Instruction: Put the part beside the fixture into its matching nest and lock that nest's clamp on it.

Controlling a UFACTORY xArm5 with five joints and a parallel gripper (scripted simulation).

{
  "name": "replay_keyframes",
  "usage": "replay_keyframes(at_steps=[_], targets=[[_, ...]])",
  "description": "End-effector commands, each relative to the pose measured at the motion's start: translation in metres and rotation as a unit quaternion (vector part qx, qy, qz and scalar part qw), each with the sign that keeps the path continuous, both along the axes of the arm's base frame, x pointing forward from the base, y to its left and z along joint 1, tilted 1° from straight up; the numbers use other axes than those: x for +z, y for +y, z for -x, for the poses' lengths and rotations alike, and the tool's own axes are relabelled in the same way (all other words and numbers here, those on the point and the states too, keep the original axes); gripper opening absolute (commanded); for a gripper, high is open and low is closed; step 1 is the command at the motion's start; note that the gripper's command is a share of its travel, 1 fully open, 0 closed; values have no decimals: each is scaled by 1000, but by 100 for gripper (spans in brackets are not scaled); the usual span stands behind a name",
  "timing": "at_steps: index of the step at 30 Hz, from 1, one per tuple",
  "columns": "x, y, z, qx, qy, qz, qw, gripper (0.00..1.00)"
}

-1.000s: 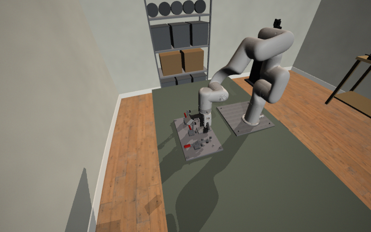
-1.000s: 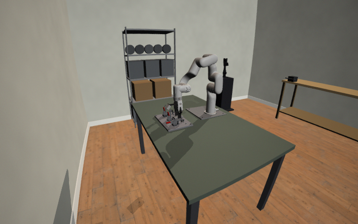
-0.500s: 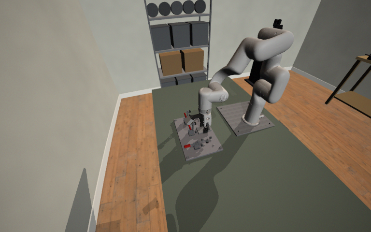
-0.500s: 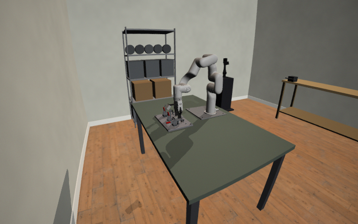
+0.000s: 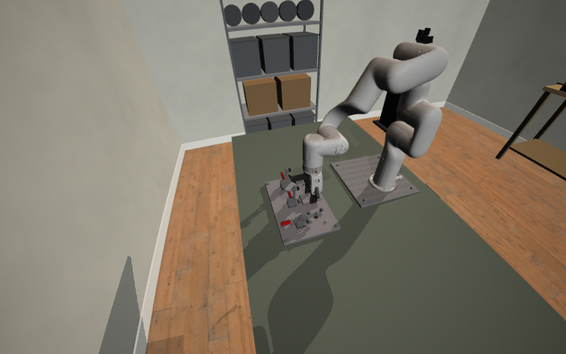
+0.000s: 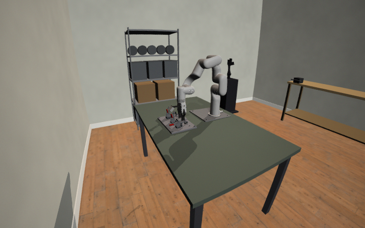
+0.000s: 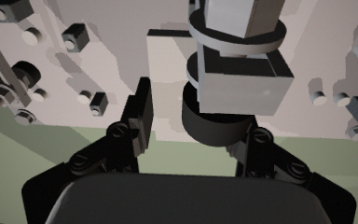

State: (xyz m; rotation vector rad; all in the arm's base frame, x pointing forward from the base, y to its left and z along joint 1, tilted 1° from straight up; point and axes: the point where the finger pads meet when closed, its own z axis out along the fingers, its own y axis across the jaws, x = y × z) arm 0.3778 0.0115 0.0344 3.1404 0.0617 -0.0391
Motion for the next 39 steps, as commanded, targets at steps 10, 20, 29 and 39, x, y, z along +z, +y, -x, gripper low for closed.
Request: replay_keyframes(at_steps=[10, 20, 29, 39], targets=[[0, 0, -2, 0, -2, 0, 1000, 0], [-4, -1, -3, 0, -2, 0, 1000, 0], [-5, -1, -3, 0, -2, 0, 1000, 0], [-5, -1, -3, 0, -2, 0, 1000, 0]])
